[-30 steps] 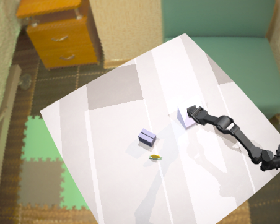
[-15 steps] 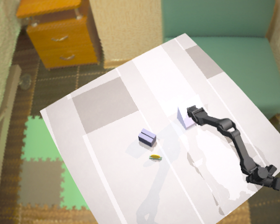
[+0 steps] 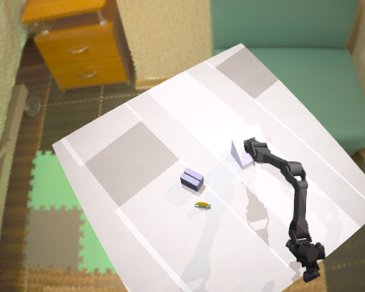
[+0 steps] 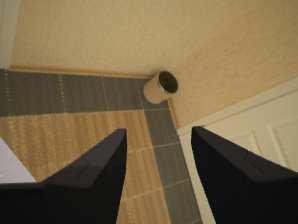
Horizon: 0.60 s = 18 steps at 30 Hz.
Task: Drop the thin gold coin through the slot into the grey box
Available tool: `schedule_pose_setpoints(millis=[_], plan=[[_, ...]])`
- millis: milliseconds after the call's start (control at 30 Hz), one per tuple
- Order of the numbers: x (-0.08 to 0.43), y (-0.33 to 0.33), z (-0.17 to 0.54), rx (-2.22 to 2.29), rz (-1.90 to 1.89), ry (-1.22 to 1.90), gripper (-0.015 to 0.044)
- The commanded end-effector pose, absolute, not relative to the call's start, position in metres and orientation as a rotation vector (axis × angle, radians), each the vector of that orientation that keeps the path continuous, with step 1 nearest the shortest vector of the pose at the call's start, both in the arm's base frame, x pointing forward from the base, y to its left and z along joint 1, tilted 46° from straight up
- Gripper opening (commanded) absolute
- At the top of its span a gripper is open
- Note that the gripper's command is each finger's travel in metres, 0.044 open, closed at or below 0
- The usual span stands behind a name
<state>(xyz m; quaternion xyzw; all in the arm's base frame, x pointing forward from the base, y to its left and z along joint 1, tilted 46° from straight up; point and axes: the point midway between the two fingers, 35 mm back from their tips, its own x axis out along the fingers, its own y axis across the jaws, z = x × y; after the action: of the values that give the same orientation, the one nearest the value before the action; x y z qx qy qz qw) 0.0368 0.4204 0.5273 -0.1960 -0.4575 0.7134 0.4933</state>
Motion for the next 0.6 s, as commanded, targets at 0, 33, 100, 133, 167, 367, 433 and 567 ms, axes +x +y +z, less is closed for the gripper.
schedule_pose_setpoints(millis=[0,33,100,133,167,367,433,567], plan=[[0.083,0.426,0.499,-0.499,1.733,-0.884,0.0161],[0.097,0.427,0.489,-0.503,1.732,-0.814,0.0161],[0.126,0.426,0.470,-0.504,1.724,-0.676,0.0161],[0.140,0.425,0.460,-0.502,1.717,-0.607,0.0161],[0.154,0.423,0.451,-0.497,1.708,-0.538,0.0161],[0.231,0.400,0.380,-0.432,1.623,-0.078,0.0161],[0.254,0.386,0.356,-0.395,1.578,0.074,0.0161],[0.293,0.353,0.309,-0.290,1.466,0.374,0.0161]])
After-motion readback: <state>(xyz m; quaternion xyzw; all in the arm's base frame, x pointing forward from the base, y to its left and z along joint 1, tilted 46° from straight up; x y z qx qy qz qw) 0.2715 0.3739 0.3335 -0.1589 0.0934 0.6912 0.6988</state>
